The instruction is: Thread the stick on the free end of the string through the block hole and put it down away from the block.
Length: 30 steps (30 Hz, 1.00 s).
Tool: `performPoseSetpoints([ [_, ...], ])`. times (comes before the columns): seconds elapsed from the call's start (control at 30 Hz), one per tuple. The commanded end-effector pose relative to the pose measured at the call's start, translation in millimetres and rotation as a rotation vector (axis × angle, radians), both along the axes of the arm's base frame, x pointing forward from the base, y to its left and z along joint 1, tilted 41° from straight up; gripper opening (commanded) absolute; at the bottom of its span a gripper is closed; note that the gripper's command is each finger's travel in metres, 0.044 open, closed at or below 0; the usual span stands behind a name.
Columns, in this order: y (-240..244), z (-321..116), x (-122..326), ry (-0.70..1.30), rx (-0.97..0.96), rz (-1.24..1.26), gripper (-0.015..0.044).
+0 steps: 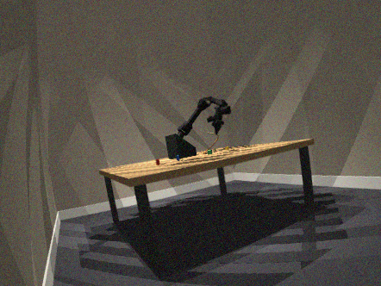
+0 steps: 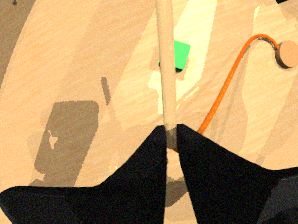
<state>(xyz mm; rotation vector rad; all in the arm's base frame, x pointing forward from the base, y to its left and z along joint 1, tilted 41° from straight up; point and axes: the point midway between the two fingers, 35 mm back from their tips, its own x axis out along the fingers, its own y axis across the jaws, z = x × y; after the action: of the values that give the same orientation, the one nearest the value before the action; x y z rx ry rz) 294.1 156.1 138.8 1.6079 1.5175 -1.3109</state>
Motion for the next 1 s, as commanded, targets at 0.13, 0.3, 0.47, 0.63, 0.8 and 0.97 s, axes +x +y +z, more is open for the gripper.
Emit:
performPoseSetpoints([
  [0.13,12,9,-1,0.102,-0.003,-0.113,0.0000],
  [0.3,19,15,-2,0.161,-0.008,-0.179,0.0000],
  [0.47,26,21,-3,0.220,-0.016,-0.244,0.0000],
  [0.63,28,23,-4,0.237,-0.018,-0.263,0.0000],
  [0.8,26,23,-4,0.218,-0.015,-0.246,0.0000],
  [0.97,29,20,-4,0.212,-0.003,-0.254,0.0000],
])
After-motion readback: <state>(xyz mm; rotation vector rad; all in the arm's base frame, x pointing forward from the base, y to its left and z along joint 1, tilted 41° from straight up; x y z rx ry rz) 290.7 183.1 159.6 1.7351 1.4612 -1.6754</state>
